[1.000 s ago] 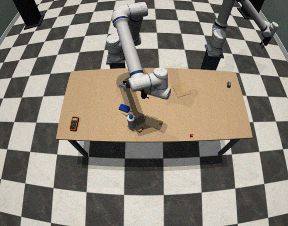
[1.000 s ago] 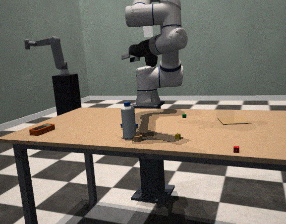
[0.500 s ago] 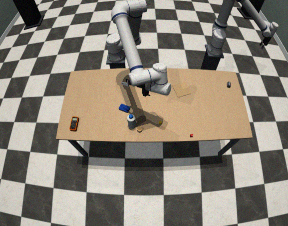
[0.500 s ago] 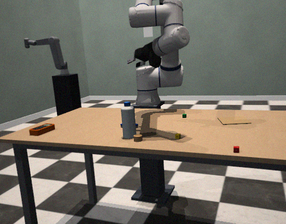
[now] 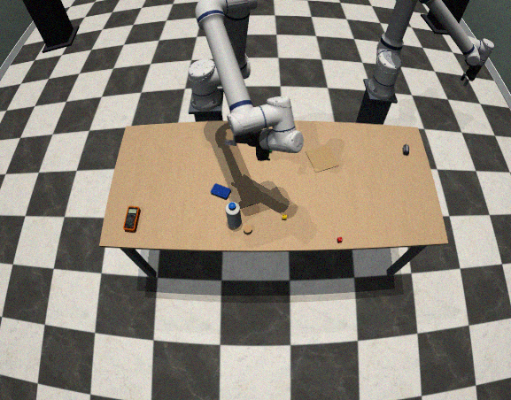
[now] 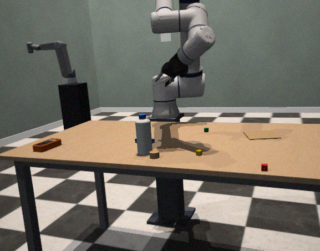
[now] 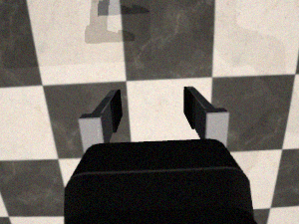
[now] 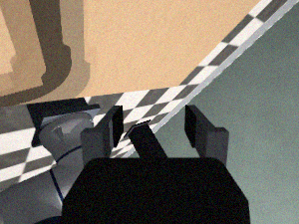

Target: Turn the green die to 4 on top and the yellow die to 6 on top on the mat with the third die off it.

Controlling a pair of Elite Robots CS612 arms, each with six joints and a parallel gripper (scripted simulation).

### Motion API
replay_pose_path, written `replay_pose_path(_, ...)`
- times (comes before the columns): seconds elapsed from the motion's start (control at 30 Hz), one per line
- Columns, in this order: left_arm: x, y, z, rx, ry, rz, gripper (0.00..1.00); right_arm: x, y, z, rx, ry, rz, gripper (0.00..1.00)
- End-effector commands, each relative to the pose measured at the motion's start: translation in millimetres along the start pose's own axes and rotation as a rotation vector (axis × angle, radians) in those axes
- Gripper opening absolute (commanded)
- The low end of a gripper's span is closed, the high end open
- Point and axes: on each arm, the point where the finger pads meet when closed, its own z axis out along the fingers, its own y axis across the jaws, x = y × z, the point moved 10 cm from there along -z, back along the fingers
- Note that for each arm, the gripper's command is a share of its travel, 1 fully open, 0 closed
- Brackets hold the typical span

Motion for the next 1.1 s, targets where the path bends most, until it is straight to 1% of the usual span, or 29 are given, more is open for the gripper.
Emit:
replay_pose_path(0.0, 0, 0, -1, 0.000, -0.001, 0.000, 1.00, -8, -25, 9, 0.079, 0.085, 0.073, 1.00)
replay_pose_path(0.2, 0, 0, -1, 0.000, -0.001, 0.000, 1.00, -18, -63, 21, 0.203, 0.204, 0.166, 1.00)
replay_pose_path(0.27, 0, 0, -1, 0.000, -0.001, 0.000, 1.00, -18, -63, 21, 0.203, 0.204, 0.166, 1.00)
replay_pose_path(0.53, 0, 0, -1, 0.000, -0.001, 0.000, 1.00, -32, -110, 35, 0.376, 0.366, 0.263, 1.00)
replay_pose_path(0.77, 0, 0, -1, 0.000, -0.001, 0.000, 1.00, -47, -145, 44, 0.518, 0.496, 0.317, 1.00)
replay_pose_path(0.83, 0, 0, -1, 0.000, -0.001, 0.000, 1.00, -47, -145, 44, 0.518, 0.496, 0.317, 1.00)
replay_pose_path(0.97, 0, 0, -1, 0.000, -0.001, 0.000, 1.00, -56, -162, 48, 0.589, 0.561, 0.335, 1.00)
replay_pose_path(1.07, 0, 0, -1, 0.000, -0.001, 0.000, 1.00, -62, -173, 50, 0.636, 0.604, 0.345, 1.00)
